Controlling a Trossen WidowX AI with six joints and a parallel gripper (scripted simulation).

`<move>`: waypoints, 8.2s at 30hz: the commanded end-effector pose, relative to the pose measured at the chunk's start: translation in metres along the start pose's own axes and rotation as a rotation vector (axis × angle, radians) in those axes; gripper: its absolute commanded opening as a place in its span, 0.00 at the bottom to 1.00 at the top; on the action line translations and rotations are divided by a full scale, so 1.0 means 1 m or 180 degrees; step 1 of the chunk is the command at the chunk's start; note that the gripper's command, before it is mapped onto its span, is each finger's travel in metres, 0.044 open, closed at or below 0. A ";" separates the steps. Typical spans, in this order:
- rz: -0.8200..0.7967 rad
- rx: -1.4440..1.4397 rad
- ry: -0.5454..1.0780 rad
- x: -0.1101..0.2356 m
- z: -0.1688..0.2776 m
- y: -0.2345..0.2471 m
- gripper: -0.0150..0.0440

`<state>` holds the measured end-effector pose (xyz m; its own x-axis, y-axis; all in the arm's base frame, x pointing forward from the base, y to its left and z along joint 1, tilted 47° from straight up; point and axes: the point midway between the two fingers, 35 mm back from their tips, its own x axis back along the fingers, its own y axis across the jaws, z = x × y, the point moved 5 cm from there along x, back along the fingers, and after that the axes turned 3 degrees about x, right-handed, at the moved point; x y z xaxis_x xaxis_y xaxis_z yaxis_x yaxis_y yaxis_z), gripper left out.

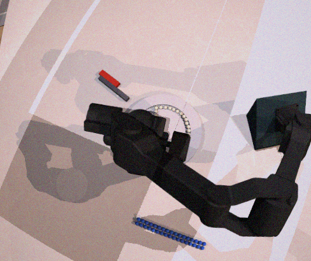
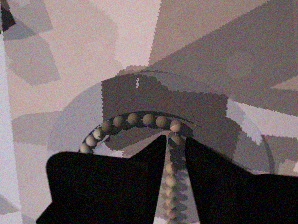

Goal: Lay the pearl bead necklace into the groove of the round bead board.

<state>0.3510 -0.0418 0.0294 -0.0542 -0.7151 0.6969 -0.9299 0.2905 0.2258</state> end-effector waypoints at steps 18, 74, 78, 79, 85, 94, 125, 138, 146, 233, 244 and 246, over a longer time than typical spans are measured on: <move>0.0000 0.0004 0.0001 0.000 0.000 0.000 0.25; 0.0002 -0.0021 -0.0019 0.006 -0.007 -0.011 1.00; 0.0003 -0.0021 -0.0021 0.006 -0.007 -0.011 1.00; 0.0003 -0.0021 -0.0021 0.006 -0.007 -0.011 1.00; 0.0003 -0.0021 -0.0021 0.006 -0.007 -0.011 1.00; 0.0003 -0.0021 -0.0021 0.006 -0.007 -0.011 1.00; 0.0028 -0.0340 0.0002 0.028 0.100 -0.001 0.46; 0.0013 -0.0356 -0.0003 0.006 0.100 0.000 0.46; 0.0006 -0.0363 -0.0005 -0.003 0.101 0.001 0.46; 0.0008 -0.0362 -0.0003 0.005 0.108 -0.008 1.00; 0.0008 -0.0362 -0.0003 0.005 0.108 -0.008 1.00; 0.0008 -0.0346 -0.0003 0.006 0.107 -0.008 0.96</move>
<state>0.3189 -0.1162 -0.0424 -0.0579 -0.7164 0.6953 -0.8798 0.3658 0.3036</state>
